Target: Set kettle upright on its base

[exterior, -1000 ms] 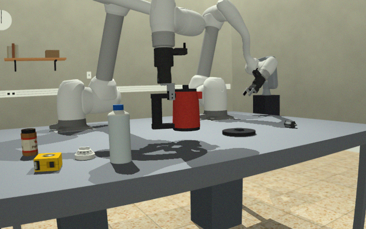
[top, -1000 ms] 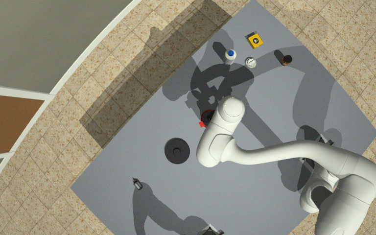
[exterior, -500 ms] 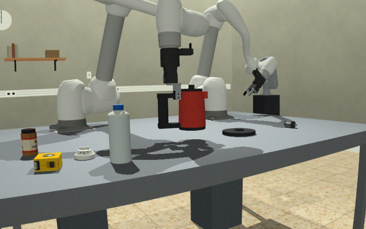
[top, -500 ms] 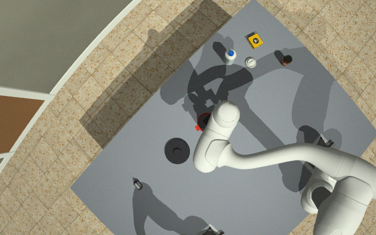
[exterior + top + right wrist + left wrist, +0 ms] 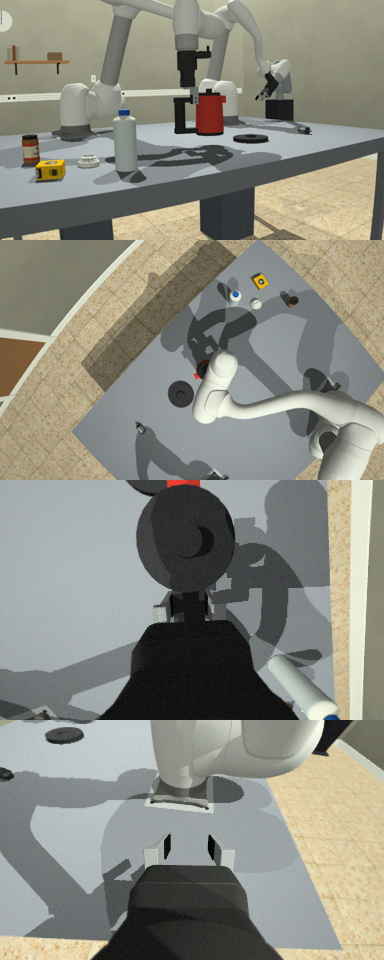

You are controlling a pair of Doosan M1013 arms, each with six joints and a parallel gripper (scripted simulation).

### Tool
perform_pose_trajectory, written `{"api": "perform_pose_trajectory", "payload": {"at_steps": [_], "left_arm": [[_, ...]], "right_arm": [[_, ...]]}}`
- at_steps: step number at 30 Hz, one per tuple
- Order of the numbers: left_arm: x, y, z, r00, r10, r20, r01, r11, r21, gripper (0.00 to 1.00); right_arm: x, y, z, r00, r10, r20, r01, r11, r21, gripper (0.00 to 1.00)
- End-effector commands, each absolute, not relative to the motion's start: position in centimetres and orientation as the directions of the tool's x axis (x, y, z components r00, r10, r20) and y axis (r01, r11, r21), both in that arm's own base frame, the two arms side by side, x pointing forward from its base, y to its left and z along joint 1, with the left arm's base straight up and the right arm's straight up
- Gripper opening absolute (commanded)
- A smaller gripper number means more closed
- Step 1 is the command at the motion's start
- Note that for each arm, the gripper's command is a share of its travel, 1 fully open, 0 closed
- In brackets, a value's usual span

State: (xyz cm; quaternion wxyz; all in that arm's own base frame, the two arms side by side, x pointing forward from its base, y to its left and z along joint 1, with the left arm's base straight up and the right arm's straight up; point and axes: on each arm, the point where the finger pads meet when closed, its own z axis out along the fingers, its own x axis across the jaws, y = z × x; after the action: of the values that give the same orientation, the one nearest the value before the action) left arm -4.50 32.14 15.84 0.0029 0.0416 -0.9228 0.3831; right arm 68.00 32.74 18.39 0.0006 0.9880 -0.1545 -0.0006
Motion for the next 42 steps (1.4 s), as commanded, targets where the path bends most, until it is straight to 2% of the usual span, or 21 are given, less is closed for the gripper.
{"api": "perform_pose_trajectory", "payload": {"at_steps": [1,42], "left_arm": [[-4.5,32.2,15.9,-0.997,-0.074,0.038,-0.079,0.704,-0.706,1.0],[-4.5,32.2,15.9,-0.997,-0.074,0.038,-0.079,0.704,-0.706,1.0]], "right_arm": [[68.1,33.6,18.5,0.952,-0.305,0.0,-0.305,-0.952,0.0,0.0],[68.4,46.2,18.5,0.952,-0.305,0.0,-0.305,-0.952,0.0,0.0]]}}
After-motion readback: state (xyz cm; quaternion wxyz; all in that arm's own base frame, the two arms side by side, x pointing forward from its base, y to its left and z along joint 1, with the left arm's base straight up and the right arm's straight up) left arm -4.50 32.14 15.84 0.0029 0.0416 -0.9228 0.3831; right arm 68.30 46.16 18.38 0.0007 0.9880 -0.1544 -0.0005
